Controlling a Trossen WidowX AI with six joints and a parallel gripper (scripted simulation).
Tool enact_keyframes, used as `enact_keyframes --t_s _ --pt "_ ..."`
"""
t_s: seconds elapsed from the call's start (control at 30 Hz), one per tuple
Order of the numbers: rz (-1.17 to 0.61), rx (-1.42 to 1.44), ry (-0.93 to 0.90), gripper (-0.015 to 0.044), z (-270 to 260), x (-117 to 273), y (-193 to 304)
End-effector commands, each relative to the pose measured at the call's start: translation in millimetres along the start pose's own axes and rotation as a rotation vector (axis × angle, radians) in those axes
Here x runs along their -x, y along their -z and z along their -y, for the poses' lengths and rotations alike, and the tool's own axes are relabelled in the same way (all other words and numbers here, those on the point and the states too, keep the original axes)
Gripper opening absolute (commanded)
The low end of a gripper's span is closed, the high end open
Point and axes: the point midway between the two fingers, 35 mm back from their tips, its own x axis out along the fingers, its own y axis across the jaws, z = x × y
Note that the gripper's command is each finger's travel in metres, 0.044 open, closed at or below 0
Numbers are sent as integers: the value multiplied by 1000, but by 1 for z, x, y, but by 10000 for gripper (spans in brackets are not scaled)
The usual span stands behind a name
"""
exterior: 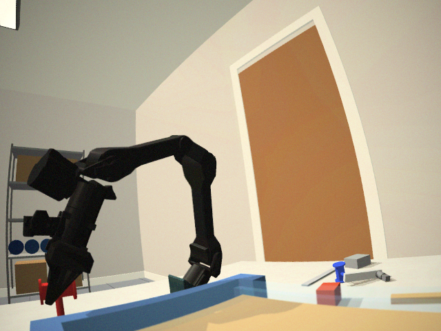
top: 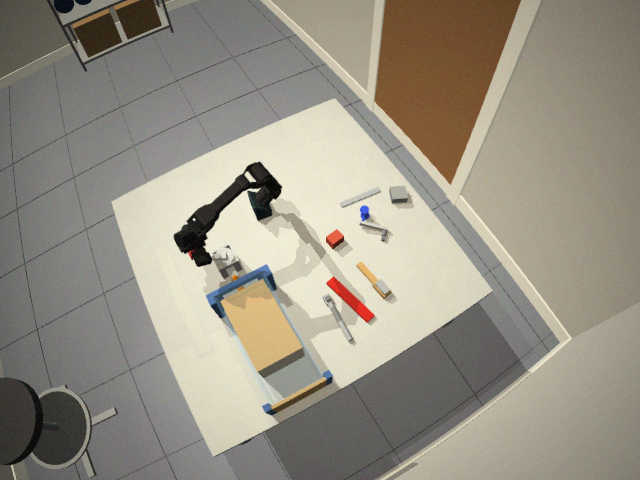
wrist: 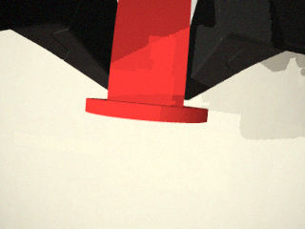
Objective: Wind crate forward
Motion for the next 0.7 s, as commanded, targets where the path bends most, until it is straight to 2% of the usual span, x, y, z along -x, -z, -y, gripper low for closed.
enact_keyframes --t_s 0.0,0.67 --pt "10 31 -37 0 -25 -1 -2" --pt "9 31 -38 0 -46 -1 -2"
